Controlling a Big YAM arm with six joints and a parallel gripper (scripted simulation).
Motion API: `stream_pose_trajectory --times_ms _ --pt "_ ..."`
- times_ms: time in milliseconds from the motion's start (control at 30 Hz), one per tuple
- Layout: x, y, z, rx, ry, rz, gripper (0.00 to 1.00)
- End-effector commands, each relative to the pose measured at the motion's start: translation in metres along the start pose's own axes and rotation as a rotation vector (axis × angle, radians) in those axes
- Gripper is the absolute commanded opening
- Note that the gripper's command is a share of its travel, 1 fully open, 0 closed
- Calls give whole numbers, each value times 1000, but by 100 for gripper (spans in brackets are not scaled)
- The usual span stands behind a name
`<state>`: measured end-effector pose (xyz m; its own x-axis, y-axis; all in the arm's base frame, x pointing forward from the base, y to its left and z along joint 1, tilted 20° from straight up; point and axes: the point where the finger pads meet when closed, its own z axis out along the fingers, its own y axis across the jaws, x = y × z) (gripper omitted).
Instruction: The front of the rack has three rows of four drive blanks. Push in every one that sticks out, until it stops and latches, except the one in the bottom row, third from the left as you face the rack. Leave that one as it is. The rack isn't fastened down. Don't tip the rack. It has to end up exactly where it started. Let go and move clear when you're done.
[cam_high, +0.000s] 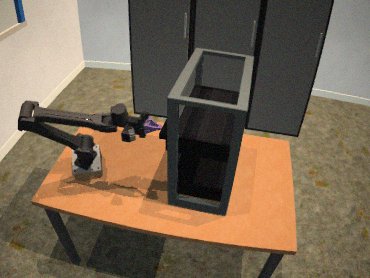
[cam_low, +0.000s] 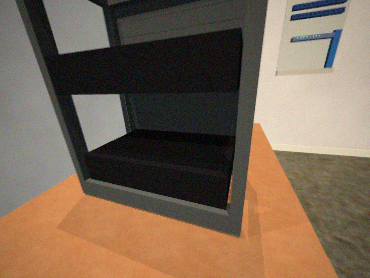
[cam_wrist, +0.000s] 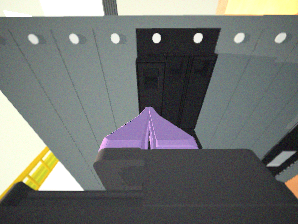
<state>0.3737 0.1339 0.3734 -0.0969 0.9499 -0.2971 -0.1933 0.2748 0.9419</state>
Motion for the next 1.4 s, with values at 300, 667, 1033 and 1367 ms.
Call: stream_pose_trajectory --times_ms 300,667,1033,1367 --pt "-12 32 21 -54 -33 26 0" --pt "-12 29 39 -54 -33 27 0" --pt "-11 26 50 -43 -30 20 0" --pt "-11 26 50 -43 -30 20 0"
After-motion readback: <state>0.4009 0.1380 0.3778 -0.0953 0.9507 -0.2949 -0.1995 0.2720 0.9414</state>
